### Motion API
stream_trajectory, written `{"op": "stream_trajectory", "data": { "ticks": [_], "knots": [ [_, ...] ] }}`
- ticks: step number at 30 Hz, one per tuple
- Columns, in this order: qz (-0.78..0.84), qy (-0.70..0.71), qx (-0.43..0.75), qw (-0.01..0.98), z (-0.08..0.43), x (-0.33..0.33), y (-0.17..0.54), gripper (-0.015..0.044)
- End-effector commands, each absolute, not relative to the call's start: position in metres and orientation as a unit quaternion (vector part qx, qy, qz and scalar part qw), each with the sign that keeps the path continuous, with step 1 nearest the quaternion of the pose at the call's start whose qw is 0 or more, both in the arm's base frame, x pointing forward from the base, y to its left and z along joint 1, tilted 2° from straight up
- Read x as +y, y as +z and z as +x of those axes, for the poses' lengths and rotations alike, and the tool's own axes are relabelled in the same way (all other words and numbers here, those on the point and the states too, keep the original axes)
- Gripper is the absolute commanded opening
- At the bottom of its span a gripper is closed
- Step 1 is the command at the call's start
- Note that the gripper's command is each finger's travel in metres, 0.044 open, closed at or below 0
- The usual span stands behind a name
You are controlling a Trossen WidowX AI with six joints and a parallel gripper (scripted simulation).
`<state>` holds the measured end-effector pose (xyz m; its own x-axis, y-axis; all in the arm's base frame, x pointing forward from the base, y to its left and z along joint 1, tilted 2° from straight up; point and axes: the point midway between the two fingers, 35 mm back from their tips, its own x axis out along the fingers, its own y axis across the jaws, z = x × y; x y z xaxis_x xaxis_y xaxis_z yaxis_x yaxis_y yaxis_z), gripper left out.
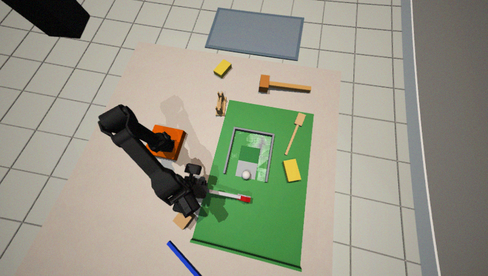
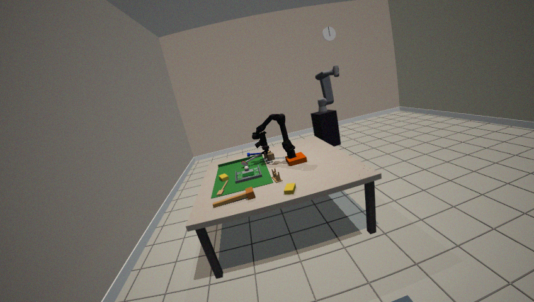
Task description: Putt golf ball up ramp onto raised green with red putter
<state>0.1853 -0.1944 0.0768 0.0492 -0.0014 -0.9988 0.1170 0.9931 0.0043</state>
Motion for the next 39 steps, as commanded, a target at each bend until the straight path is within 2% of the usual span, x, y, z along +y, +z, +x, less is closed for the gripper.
{"op": "stream_trajectory", "data": {
  "ticks": [1, 10, 39],
  "knots": [
    [0.042, -0.045, 0.685, 0.726, 0.186, -0.194, 0.090, 0.0000],
    [0.042, -0.045, 0.685, 0.726, 0.183, -0.193, 0.133, 0.0000],
    [0.044, -0.043, 0.689, 0.723, 0.181, -0.192, 0.126, 0.0000]
  ]
}}
